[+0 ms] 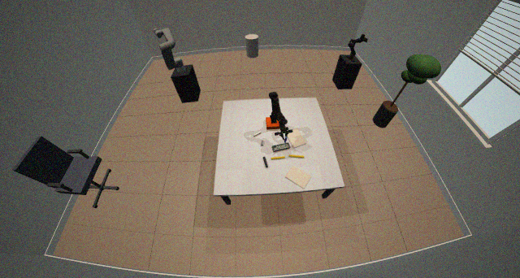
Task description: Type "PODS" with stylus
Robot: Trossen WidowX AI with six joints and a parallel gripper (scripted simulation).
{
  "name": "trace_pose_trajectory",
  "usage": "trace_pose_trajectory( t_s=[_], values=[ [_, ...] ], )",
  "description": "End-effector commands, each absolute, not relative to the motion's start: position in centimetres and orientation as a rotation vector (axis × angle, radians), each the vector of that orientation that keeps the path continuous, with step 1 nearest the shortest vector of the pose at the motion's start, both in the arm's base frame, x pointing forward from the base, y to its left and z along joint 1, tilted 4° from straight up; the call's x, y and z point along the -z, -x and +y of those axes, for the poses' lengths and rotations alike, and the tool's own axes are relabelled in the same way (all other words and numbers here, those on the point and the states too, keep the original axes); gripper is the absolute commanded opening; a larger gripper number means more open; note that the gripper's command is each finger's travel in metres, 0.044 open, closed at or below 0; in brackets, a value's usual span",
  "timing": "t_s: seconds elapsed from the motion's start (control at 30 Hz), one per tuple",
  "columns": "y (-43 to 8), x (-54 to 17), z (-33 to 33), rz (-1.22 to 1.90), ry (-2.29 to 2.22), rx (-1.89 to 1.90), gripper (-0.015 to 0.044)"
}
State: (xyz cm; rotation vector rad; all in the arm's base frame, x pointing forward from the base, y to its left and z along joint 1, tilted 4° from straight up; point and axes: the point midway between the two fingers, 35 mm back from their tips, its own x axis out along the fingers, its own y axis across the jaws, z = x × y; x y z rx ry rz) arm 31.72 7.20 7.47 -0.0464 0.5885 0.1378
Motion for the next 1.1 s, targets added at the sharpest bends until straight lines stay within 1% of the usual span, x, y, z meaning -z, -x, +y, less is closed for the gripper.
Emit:
trace_pose_trajectory(
  t_s=[0.0, 0.43, 1.07],
  values=[
    [-32.2, -8.0, 7.2, 0.573, 0.040, -0.131, 0.0000],
    [-31.8, -4.4, 7.2, 0.574, 0.040, -0.131, 0.0000],
    [-31.8, -4.4, 7.2, 0.574, 0.040, -0.131, 0.0000]
  ],
)
